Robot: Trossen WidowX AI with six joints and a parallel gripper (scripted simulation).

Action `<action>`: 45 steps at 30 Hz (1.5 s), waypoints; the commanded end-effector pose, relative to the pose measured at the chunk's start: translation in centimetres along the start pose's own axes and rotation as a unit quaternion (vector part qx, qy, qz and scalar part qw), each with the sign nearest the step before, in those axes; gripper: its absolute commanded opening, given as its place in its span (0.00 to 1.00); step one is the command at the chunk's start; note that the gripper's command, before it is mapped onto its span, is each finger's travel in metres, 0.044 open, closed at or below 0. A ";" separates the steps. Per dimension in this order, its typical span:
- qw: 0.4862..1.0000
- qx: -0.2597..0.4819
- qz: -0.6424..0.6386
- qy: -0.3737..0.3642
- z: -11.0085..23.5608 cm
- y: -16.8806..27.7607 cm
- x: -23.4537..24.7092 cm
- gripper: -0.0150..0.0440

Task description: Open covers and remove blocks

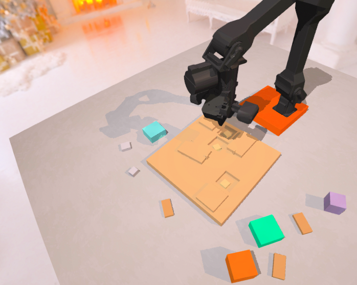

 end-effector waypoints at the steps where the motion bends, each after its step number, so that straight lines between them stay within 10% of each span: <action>1: 0.900 0.005 -0.435 0.000 0.0 -2.5 -3.8 0.25; 17: 0.648 0.003 -0.761 0.002 -0.3 -4.2 -6.8 0.25; 45: 0.644 0.003 -0.765 0.002 -0.3 -4.2 -6.8 0.25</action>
Point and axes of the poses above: the point midway between the two fingers, 35 mm back from their tips, its own z axis back along the fingers, its own x axis across the jaws, y = z × x, the point moved 8 cm from there along z, back along the fingers, and after that the axes turned 4 degrees about z, right-handed, at the moved point
